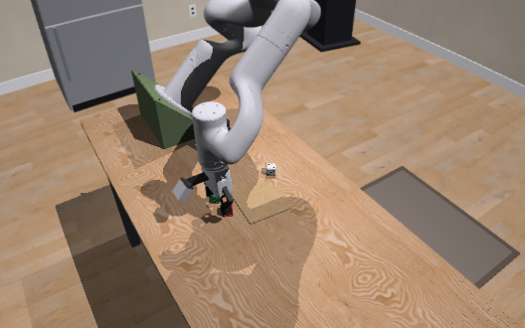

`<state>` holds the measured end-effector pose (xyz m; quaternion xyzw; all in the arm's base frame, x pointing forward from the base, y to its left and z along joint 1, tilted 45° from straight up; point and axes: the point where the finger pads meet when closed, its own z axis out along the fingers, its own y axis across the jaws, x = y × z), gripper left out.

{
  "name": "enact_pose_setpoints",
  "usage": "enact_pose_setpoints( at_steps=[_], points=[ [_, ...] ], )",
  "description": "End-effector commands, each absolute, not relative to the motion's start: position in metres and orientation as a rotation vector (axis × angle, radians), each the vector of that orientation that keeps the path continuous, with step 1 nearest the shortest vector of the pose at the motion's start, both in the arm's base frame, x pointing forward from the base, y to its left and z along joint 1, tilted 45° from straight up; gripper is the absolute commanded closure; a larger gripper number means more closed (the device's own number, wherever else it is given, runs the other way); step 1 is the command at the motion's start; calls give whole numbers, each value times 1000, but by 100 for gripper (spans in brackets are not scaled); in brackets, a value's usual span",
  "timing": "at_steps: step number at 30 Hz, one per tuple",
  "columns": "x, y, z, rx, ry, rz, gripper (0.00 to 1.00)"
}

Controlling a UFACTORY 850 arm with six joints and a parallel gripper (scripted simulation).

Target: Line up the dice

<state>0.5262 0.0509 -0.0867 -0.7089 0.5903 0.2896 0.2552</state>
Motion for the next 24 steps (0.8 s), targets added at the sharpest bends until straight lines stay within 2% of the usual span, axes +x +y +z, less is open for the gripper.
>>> enact_pose_setpoints(
  at_steps=[1,24],
  points=[
    [527,50,-86,-1925,1603,784,0],
    [519,60,-75,-1925,1603,784,0]
  ],
)
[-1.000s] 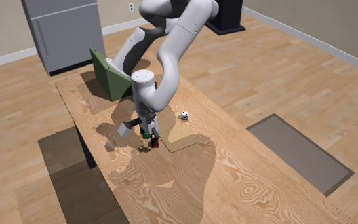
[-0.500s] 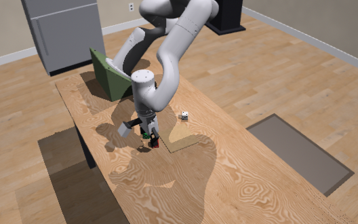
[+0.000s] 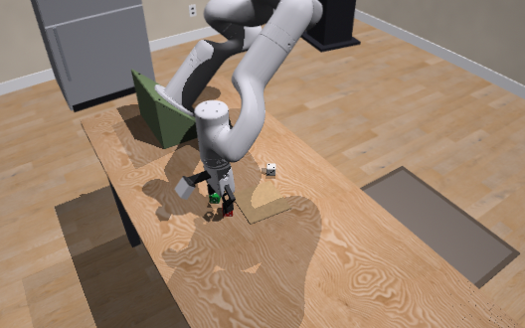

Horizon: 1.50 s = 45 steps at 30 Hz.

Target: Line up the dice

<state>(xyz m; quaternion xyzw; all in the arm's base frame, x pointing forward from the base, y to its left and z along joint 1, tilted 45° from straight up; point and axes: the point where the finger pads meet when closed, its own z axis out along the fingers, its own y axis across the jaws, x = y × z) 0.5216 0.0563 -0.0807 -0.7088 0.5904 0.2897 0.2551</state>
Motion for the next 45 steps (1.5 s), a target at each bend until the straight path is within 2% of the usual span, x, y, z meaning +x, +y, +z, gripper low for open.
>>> enact_pose_setpoints(
  at_steps=[1,29,45],
  points=[
    [516,63,-72,-1925,1603,784,0],
    [425,172,52,-1925,1603,784,0],
    [416,183,63,-1925,1603,784,0]
  ],
)
